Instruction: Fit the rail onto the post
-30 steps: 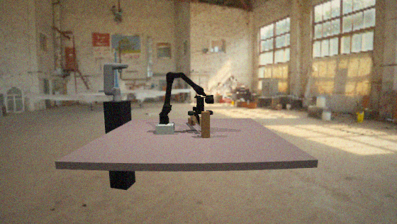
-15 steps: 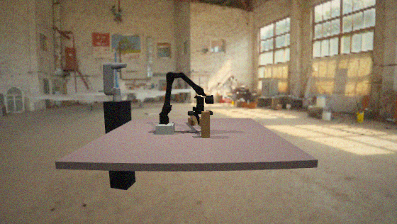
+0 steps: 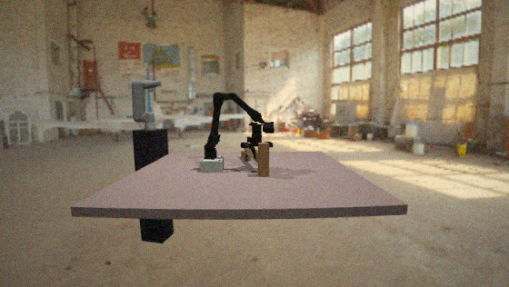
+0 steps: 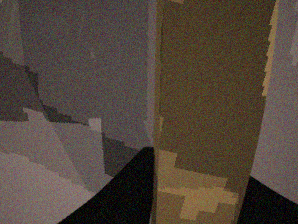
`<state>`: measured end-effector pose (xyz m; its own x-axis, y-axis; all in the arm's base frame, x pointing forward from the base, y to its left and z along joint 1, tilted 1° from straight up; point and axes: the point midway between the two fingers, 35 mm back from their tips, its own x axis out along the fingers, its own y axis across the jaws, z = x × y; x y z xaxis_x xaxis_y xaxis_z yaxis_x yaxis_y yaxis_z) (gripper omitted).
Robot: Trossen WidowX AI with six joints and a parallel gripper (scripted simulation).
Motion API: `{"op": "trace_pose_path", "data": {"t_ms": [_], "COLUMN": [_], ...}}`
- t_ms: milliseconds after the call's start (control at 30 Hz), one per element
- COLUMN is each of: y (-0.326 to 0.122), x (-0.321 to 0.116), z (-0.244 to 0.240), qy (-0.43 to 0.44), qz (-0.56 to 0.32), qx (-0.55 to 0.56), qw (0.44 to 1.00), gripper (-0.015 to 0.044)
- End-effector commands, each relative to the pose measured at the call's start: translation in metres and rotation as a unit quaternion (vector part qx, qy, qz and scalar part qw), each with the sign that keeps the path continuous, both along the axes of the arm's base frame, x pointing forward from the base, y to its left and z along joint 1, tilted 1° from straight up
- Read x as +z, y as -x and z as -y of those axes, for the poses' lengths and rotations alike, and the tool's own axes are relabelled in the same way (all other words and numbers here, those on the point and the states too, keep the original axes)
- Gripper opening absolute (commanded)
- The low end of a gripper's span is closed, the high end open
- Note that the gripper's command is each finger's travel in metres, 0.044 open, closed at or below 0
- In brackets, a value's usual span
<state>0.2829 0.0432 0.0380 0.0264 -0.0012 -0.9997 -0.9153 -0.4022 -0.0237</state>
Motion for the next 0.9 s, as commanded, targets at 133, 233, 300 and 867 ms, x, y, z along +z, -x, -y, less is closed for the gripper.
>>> {"op": "trace_pose_path", "data": {"t_ms": [133,233,300,867], "y": [-0.0027,-0.0033,-0.0036,-0.0065], "x": [0.0025,0.0028,0.0028,0.0016], "z": [0.0025,0.0032,0.0038,0.0081], "qy": [0.001,0.001,0.001,0.001], "qz": [0.003,0.003,0.003,0.003], "qx": [0.003,0.003,0.003,0.003], "qw": [1.000,1.000,1.000,1.000], "gripper": [0.0000,0.0000,0.0000,0.0000]}}
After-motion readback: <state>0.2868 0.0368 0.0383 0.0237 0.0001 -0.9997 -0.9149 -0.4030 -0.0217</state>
